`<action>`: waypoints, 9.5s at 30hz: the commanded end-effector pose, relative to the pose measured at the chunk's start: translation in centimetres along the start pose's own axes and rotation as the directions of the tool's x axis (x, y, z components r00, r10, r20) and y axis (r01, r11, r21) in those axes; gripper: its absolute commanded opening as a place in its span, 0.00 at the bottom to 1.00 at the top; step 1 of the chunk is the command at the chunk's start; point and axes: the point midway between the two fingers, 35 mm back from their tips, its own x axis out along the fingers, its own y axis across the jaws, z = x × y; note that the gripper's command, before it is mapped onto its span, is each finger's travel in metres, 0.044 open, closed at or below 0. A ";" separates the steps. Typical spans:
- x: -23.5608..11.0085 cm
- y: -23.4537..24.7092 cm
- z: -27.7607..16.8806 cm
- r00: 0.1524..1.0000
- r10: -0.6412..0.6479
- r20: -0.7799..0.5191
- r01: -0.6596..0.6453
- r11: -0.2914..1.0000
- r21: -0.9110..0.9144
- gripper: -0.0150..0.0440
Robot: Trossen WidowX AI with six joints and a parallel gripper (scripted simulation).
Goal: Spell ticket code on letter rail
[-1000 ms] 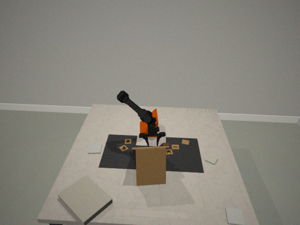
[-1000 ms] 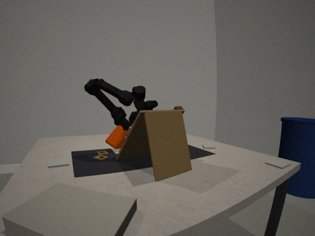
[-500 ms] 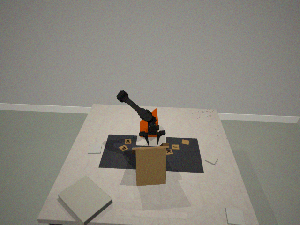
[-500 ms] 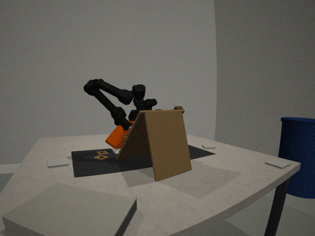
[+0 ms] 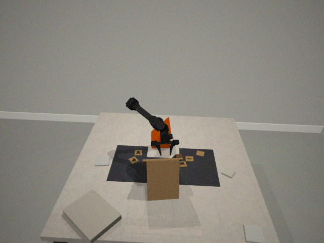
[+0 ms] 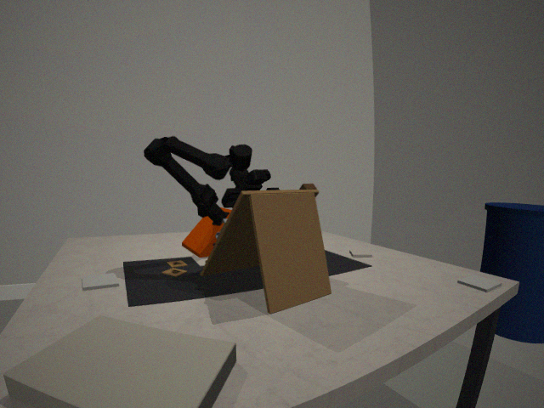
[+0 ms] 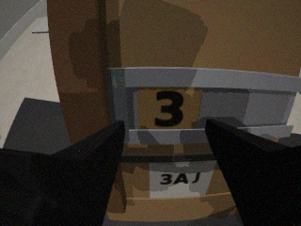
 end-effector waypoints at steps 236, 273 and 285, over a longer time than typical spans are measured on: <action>0.2 -3.1 2.6 0.770 0.003 -0.637 0.005 1.000 0.012 0.25; -14.4 -8.6 6.6 0.892 0.382 -0.243 -0.259 -0.010 -0.966 1.00; -13.0 -9.8 5.2 0.898 0.351 -0.265 -0.369 0.273 -0.889 0.83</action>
